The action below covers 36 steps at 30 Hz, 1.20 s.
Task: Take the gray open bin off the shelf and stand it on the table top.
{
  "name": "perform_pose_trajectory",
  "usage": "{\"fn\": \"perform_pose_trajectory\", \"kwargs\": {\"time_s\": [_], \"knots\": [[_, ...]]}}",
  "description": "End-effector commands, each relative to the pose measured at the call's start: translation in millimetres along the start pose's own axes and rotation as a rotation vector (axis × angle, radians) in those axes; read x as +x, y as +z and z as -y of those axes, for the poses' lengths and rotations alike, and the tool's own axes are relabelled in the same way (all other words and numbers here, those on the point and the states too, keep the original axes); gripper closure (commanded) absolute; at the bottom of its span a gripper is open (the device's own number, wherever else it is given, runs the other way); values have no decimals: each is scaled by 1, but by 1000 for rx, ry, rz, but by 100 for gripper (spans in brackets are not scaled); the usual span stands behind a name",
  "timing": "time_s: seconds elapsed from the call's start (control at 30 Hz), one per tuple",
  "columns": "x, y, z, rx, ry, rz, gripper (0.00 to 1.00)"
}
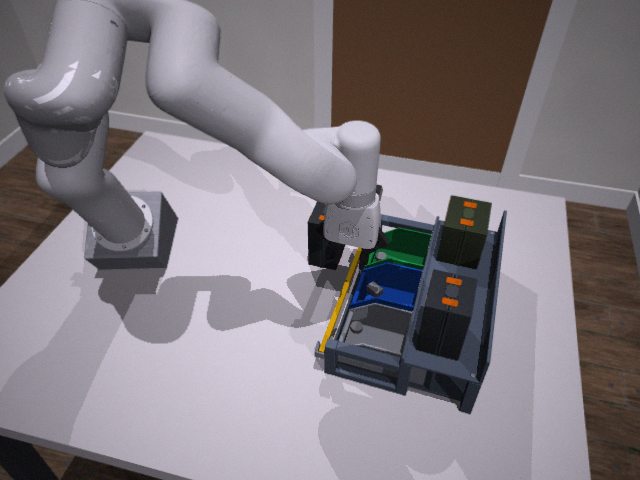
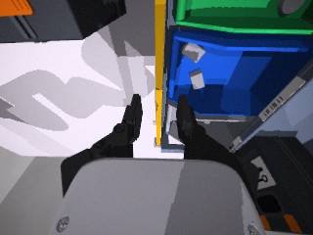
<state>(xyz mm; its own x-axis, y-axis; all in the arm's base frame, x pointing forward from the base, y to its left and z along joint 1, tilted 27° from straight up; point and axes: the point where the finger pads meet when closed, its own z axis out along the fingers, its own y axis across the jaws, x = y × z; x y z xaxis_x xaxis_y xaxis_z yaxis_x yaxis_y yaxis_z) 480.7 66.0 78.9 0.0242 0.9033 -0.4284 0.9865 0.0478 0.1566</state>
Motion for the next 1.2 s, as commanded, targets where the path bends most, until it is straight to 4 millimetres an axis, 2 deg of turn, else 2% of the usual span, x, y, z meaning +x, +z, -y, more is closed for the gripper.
{"fn": "perform_pose_trajectory", "kwargs": {"time_s": [0.0,0.1,1.17], "knots": [[1,16,-1,-3,1,-1,53],[2,43,0,-3,1,-1,53],[1,38,0,-3,0,-1,53]]}}
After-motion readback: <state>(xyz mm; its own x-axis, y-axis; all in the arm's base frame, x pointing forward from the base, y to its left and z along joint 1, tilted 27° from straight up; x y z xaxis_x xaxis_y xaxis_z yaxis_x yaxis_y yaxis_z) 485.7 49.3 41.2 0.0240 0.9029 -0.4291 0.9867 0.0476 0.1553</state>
